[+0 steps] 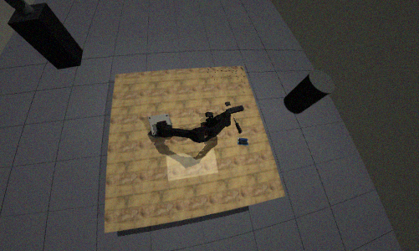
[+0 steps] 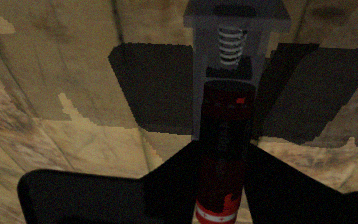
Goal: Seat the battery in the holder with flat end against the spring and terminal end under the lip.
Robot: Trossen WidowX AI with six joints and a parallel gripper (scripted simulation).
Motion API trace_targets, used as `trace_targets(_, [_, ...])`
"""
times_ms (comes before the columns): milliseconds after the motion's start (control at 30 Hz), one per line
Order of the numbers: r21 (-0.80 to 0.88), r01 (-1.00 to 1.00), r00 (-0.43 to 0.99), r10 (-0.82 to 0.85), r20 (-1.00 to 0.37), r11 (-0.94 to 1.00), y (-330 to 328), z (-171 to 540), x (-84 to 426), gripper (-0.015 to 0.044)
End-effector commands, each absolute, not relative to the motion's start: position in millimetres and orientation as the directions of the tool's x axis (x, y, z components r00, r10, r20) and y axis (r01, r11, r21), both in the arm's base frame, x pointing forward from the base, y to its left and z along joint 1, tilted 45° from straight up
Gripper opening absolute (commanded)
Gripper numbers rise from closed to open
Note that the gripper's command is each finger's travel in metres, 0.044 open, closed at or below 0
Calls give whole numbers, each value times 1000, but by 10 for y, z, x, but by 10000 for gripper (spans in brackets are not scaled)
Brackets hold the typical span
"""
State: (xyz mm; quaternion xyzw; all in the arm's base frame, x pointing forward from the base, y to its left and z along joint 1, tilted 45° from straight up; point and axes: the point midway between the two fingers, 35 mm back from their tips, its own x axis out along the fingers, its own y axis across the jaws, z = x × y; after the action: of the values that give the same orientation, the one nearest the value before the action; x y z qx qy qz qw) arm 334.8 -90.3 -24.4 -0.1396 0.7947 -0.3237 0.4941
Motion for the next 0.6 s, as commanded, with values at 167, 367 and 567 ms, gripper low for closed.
trace_targets(167, [-653, 106, -514, -521, -681, 750, -921, -274, 3355, 67])
trace_targets(367, [-654, 106, -515, -521, -681, 749, -927, -277, 3374, 67])
trace_targets(567, [-654, 106, -515, -521, -681, 749, -935, -282, 3407, 67])
